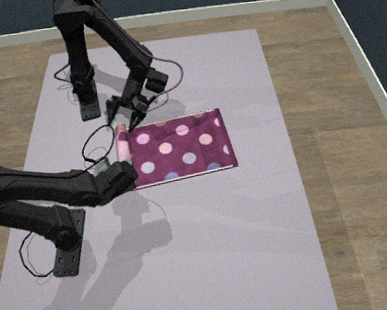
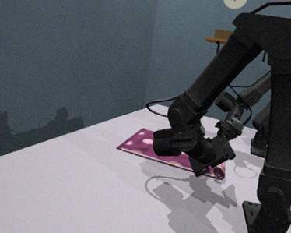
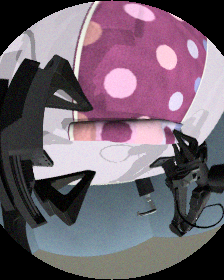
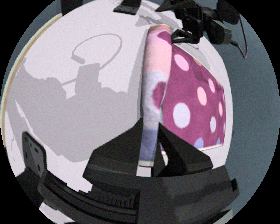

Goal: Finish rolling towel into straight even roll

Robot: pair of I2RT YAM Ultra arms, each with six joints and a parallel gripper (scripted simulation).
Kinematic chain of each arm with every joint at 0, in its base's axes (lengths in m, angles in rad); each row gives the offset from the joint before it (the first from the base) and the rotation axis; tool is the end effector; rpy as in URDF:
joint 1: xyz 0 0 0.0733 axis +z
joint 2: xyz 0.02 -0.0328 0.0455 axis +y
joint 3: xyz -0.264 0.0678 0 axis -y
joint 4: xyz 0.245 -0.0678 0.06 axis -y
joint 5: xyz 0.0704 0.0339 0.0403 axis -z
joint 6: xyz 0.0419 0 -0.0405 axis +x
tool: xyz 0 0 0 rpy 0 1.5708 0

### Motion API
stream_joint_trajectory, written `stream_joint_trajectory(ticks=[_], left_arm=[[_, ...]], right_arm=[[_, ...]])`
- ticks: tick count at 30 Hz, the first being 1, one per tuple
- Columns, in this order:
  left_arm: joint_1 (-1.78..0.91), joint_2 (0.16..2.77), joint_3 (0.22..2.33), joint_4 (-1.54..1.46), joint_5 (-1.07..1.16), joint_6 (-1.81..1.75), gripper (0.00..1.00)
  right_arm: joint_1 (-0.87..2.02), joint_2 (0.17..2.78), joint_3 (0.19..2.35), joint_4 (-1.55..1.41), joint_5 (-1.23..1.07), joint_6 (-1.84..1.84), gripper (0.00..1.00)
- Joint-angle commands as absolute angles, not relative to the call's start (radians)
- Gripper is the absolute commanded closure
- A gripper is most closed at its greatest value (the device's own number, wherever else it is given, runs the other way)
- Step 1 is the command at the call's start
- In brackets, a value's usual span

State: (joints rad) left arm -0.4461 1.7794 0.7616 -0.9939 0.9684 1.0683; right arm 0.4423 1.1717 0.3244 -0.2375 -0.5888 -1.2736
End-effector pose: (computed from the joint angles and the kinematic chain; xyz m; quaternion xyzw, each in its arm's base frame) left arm 0.1787 -0.1225 0.1151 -0.5192 -0.6976 0.4917 0.0452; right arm 0.1464 0.0963 0.1250 -0.7483 0.5546 0.1647 0.3244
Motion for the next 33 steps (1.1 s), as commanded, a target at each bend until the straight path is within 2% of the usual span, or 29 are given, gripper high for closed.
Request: stream_joint_trajectory(ticks=[1, 9, 14, 21, 23, 33], left_arm=[[-0.385, 1.772, 0.833, -1.132, 0.914, 1.199, 0.15], [-0.319, 1.806, 0.909, -1.267, 0.876, 1.312, 0.15], [-0.341, 1.737, 0.872, -1.208, 0.870, 1.272, 0.13], [-0.442, 1.459, 0.731, -0.975, 0.836, 1.092, 0.10], [-0.442, 1.459, 0.731, -0.975, 0.836, 1.092, 0.10], [-0.780, 0.935, 0.491, -0.597, 0.547, 0.700, 0.06]], right_arm=[[0.435, 1.224, 0.386, -0.332, -0.612, -1.264, 0.86], [0.417, 1.336, 0.502, -0.480, -0.641, -1.268, 0.86], [0.402, 1.448, 0.612, -0.621, -0.666, -1.273, 0.86], [0.383, 1.626, 0.779, -0.835, -0.698, -1.293, 0.86], [0.383, 1.626, 0.779, -0.835, -0.698, -1.293, 0.86], [0.364, 1.875, 0.997, -1.123, -0.727, -1.338, 0.86]])
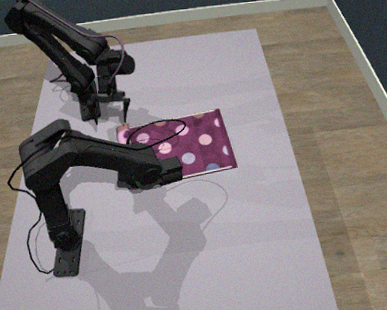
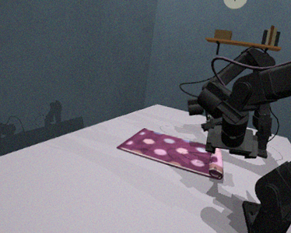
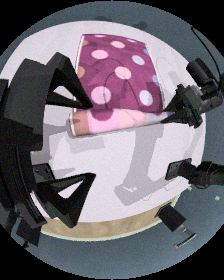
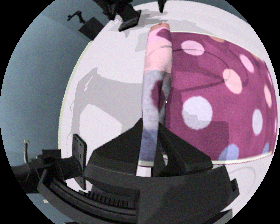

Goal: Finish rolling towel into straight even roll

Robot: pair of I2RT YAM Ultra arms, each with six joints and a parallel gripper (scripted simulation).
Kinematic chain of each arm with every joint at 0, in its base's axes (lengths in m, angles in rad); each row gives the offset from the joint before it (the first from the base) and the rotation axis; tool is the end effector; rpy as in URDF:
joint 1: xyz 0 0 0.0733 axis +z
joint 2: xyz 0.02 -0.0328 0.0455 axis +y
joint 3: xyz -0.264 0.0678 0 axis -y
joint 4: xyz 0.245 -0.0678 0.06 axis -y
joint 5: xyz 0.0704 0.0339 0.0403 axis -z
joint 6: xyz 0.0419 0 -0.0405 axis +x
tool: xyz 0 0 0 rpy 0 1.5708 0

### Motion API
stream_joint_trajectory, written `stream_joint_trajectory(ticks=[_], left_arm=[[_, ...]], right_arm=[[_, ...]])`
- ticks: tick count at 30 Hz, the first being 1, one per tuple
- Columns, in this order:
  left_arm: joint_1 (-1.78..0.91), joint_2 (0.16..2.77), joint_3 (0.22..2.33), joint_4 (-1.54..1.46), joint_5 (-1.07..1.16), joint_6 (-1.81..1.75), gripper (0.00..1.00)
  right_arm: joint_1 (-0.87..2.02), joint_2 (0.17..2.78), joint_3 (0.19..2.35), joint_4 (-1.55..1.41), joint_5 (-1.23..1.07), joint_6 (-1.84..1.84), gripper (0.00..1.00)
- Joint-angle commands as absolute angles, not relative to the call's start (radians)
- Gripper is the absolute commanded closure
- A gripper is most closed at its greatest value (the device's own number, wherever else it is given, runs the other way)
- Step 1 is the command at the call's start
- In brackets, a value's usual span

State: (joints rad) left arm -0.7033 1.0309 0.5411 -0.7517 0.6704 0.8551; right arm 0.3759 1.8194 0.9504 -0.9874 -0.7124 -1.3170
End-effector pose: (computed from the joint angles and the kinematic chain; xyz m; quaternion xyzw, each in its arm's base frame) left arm 0.1074 -0.1237 0.1852 0.6930 0.6249 -0.3118 0.1789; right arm 0.2314 0.1219 0.1284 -0.6619 0.6519 0.3681 0.0376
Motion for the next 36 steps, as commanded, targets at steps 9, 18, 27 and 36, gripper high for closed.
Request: stream_joint_trajectory(ticks=[9, 18, 27, 36], left_arm=[[-1.133, 0.727, 0.384, -0.467, 0.138, 0.502, 0.04], [-1.291, 0.732, 0.365, -0.439, -0.074, 0.430, 0.02], [-1.134, 0.750, 0.364, -0.420, 0.077, 0.601, 0.02], [-1.146, 0.769, 0.264, -0.304, 0.074, 0.593, 0.02]], right_arm=[[0.358, 2.003, 1.100, -1.266, -0.735, -1.370, 0.86], [0.356, 2.055, 1.135, -1.314, -0.737, -1.383, 0.86], [0.356, 2.082, 1.124, -1.278, -0.736, -1.384, 0.86], [0.356, 2.082, 1.124, -1.278, -0.736, -1.384, 0.86]])
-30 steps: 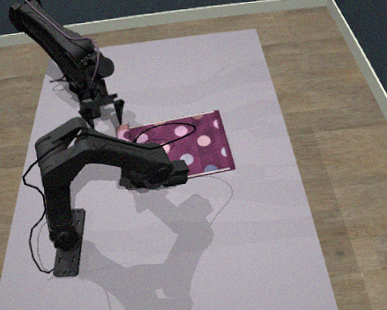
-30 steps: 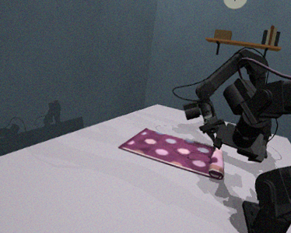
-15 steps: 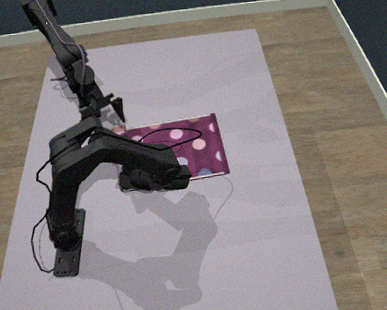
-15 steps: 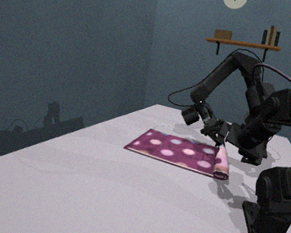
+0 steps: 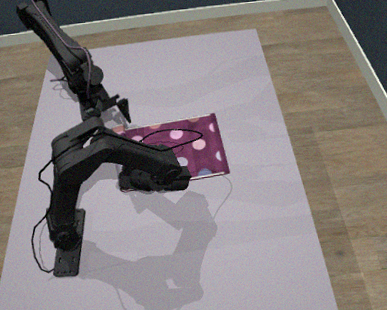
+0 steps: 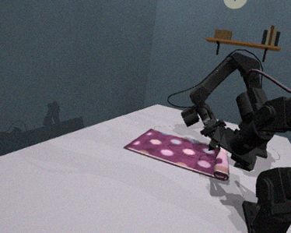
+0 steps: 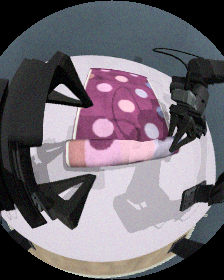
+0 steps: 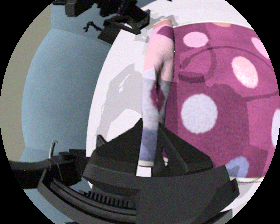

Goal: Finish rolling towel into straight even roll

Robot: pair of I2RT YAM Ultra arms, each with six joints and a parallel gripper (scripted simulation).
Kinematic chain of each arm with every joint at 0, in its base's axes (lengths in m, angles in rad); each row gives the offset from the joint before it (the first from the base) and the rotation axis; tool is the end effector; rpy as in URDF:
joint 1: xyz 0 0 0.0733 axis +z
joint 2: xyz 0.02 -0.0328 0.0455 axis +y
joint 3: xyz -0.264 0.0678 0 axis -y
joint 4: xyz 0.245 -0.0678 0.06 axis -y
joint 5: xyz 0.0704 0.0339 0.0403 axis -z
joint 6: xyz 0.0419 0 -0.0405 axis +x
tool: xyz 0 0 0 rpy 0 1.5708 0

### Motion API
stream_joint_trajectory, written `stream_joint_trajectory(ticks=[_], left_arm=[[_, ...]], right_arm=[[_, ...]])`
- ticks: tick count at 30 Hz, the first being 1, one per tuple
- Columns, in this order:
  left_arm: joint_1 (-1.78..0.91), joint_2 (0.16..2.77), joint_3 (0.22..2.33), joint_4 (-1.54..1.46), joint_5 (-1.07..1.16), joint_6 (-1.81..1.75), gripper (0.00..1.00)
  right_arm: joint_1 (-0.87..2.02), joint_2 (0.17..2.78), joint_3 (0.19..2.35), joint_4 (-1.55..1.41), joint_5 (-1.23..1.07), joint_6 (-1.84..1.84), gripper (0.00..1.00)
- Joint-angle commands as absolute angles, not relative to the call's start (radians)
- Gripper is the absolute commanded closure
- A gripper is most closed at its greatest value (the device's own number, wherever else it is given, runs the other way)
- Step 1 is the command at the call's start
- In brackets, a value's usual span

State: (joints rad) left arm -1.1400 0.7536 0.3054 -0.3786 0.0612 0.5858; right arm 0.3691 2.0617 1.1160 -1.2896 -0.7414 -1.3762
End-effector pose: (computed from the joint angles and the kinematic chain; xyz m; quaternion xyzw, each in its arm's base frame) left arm 0.0614 -0.1370 0.1646 0.7147 0.5970 -0.1268 0.3416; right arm 0.2448 0.1262 0.1084 0.5990 -0.6569 -0.4466 0.1010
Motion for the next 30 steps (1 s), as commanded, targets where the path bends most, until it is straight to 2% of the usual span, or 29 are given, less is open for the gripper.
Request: stream_joint_trajectory(ticks=[1, 14, 20, 22, 30], left_arm=[[-1.149, 0.776, 0.247, -0.282, 0.072, 0.591, 0.02], [-1.177, 0.906, 0.179, -0.079, 0.053, 0.569, 0.02], [-1.178, 0.950, 0.170, -0.026, 0.052, 0.569, 0.28], [-1.178, 0.950, 0.170, -0.026, 0.052, 0.569, 0.28], [-1.178, 0.957, 0.167, -0.016, 0.052, 0.569, 0.62]], right_arm=[[0.356, 2.082, 1.124, -1.278, -0.736, -1.384, 0.86], [0.356, 2.082, 1.124, -1.278, -0.736, -1.384, 0.86], [0.356, 2.082, 1.124, -1.278, -0.736, -1.384, 0.86], [0.356, 2.082, 1.124, -1.278, -0.736, -1.384, 0.86], [0.356, 2.082, 1.124, -1.278, -0.736, -1.384, 0.86]])
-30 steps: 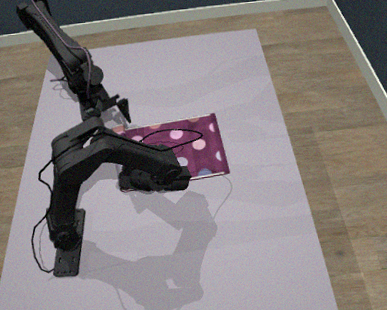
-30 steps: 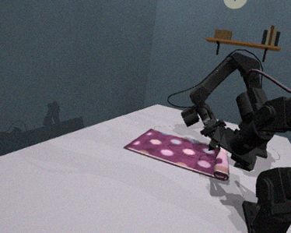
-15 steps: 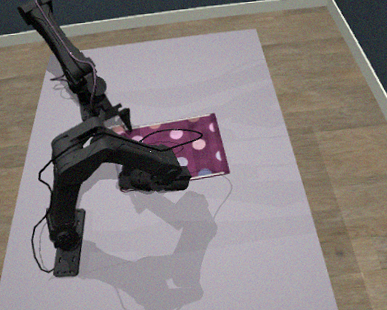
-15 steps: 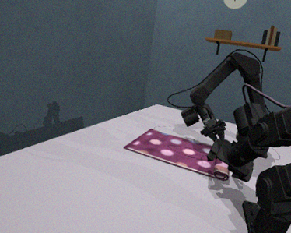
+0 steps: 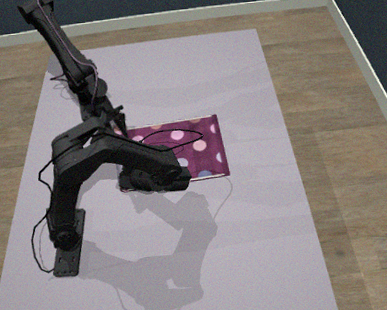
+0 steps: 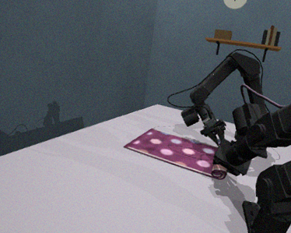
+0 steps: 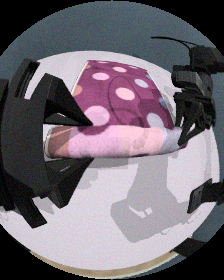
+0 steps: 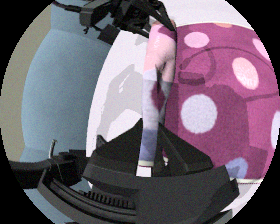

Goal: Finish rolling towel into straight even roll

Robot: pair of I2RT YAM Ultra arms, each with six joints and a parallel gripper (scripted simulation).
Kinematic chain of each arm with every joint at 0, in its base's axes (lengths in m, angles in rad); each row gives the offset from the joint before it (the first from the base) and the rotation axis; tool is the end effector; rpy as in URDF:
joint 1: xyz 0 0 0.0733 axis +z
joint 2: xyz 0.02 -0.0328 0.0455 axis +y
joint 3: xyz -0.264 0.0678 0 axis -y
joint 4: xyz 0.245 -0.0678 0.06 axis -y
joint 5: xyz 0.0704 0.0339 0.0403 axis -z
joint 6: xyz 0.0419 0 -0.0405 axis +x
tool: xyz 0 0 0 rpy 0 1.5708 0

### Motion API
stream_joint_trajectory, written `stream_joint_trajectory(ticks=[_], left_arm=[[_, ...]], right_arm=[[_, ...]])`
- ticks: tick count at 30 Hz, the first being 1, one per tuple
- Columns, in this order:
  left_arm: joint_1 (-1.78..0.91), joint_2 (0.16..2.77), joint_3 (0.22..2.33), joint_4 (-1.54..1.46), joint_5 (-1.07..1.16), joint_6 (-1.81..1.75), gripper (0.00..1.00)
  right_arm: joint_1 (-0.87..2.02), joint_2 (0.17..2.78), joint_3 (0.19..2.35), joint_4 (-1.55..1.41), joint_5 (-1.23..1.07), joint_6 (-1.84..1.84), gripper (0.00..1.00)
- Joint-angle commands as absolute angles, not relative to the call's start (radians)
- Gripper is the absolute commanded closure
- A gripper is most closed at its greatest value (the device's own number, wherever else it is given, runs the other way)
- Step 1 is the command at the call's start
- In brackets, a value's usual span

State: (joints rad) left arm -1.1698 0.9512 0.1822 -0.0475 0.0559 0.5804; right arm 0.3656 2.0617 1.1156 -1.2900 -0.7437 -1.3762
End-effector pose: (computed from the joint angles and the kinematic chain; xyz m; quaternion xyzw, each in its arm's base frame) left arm 0.0618 -0.1489 0.1245 0.7200 0.5877 -0.1318 0.3447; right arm 0.2451 0.1254 0.1085 0.5971 -0.6580 -0.4478 0.1000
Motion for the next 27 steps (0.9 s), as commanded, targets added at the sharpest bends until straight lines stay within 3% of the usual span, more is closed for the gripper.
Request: stream_joint_trajectory(ticks=[1, 7, 17, 24, 26, 27], left_arm=[[-1.178, 0.957, 0.167, -0.015, 0.052, 0.569, 0.66], [-1.178, 0.957, 0.167, -0.015, 0.052, 0.569, 0.76], [-1.178, 0.957, 0.167, -0.015, 0.052, 0.569, 0.82], [-1.178, 0.957, 0.167, -0.015, 0.051, 0.569, 0.82], [-1.178, 0.957, 0.167, -0.015, 0.051, 0.569, 0.82], [-1.178, 0.957, 0.167, -0.015, 0.051, 0.569, 0.82]], right_arm=[[0.356, 2.082, 1.124, -1.279, -0.736, -1.384, 0.86], [0.356, 2.082, 1.124, -1.279, -0.736, -1.384, 0.86], [0.356, 2.082, 1.124, -1.279, -0.736, -1.384, 0.86], [0.356, 2.069, 1.130, -1.297, -0.736, -1.384, 0.53], [0.356, 2.069, 1.130, -1.297, -0.736, -1.384, 0.53], [0.356, 2.066, 1.131, -1.301, -0.736, -1.384, 0.48]])
